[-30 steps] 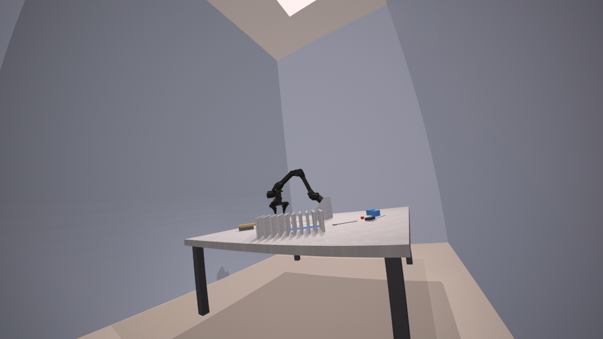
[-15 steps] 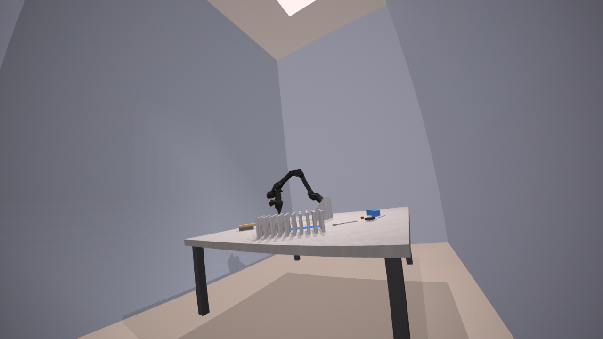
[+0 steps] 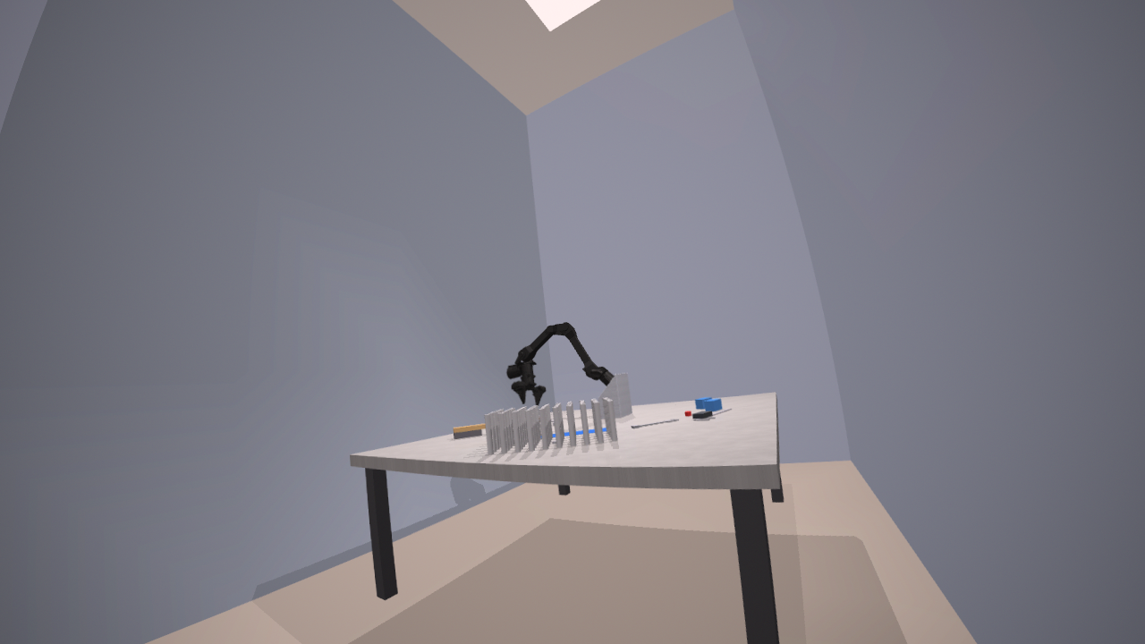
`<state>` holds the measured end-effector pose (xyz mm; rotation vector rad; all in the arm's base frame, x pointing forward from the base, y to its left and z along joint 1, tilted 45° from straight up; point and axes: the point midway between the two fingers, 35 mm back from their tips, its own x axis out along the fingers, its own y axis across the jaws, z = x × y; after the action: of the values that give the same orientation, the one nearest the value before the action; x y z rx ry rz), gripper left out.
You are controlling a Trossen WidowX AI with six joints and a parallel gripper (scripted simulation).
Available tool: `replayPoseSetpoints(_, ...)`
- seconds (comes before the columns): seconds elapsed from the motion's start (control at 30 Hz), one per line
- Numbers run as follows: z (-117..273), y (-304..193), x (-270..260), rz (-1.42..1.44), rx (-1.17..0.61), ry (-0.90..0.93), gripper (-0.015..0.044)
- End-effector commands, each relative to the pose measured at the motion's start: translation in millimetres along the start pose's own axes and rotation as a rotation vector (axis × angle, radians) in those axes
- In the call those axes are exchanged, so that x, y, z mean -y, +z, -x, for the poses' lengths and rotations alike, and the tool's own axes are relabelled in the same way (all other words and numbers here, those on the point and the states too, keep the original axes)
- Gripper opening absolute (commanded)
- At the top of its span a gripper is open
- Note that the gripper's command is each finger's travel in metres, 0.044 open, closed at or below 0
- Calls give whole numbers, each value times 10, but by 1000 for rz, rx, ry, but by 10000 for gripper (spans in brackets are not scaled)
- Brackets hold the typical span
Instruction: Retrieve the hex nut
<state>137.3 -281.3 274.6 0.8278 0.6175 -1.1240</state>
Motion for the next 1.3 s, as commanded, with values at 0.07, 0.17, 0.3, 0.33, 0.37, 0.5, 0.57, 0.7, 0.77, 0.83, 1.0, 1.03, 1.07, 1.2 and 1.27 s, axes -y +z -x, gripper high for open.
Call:
replayPoseSetpoints(0.07, -70, -2, 20, -382, -66, 20, 440)
replayPoseSetpoints(0.17, -70, -2, 20, -382, -66, 20, 440)
replayPoseSetpoints(0.3, -70, -2, 20, -382, -66, 20, 440)
replayPoseSetpoints(0.33, -70, -2, 20, -382, -66, 20, 440)
replayPoseSetpoints(0.37, -70, -2, 20, -382, -66, 20, 440)
replayPoseSetpoints(0.5, -70, -2, 20, -382, -66, 20, 335)
replayPoseSetpoints(0.57, -70, -2, 20, -382, -66, 20, 282)
replayPoseSetpoints(0.7, -70, -2, 20, -382, -66, 20, 280)
replayPoseSetpoints(0.77, -70, -2, 20, -382, -66, 20, 280)
replayPoseSetpoints(0.83, -70, -2, 20, -382, -66, 20, 280)
replayPoseSetpoints(1.0, -109, 10, 27, -382, -66, 20, 280)
replayPoseSetpoints(1.03, -125, 14, 29, -382, -66, 20, 280)
replayPoseSetpoints(1.07, -141, 19, 32, -382, -66, 20, 280)
replayPoseSetpoints(1.2, -203, 36, 43, -382, -65, 20, 280)
replayPoseSetpoints(1.27, -235, 44, 49, -382, -65, 20, 280)
